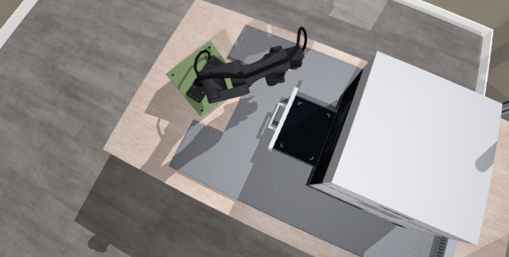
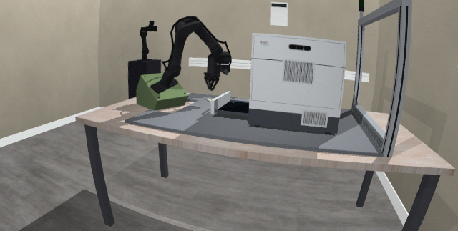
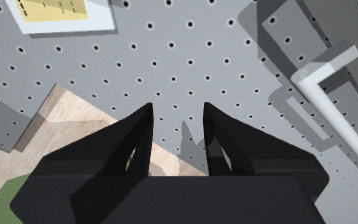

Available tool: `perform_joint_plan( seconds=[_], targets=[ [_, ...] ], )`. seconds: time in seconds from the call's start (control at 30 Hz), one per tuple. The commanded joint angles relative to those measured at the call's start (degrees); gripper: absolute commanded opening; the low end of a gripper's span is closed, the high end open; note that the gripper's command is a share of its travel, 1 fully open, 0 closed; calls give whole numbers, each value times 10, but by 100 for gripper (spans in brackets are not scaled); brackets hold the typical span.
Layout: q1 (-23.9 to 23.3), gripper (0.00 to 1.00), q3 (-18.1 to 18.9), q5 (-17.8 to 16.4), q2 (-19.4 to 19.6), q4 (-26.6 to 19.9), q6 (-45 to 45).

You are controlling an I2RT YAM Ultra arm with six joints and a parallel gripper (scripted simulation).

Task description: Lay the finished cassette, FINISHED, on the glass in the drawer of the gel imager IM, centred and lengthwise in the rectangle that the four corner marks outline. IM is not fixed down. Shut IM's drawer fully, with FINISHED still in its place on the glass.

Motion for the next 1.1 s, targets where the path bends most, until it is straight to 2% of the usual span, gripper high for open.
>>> perform_joint_plan(
  seconds=[0.0, 0.13, 0.2, 0.7, 0.77, 0.9, 0.97, 1.07],
  targets=[
    [29, 35, 28, 15, 30, 19, -20],
    [56, 35, 44, 19, 71, 27, 19],
    [56, 35, 44, 19, 71, 27, 19],
    [138, 35, 137, 28, 231, 39, 113],
    [138, 35, 137, 28, 231, 39, 113],
    [151, 35, 165, 29, 267, 37, 130],
    [151, 35, 167, 30, 268, 33, 130],
    [151, 35, 167, 30, 251, 32, 130]
  ],
)
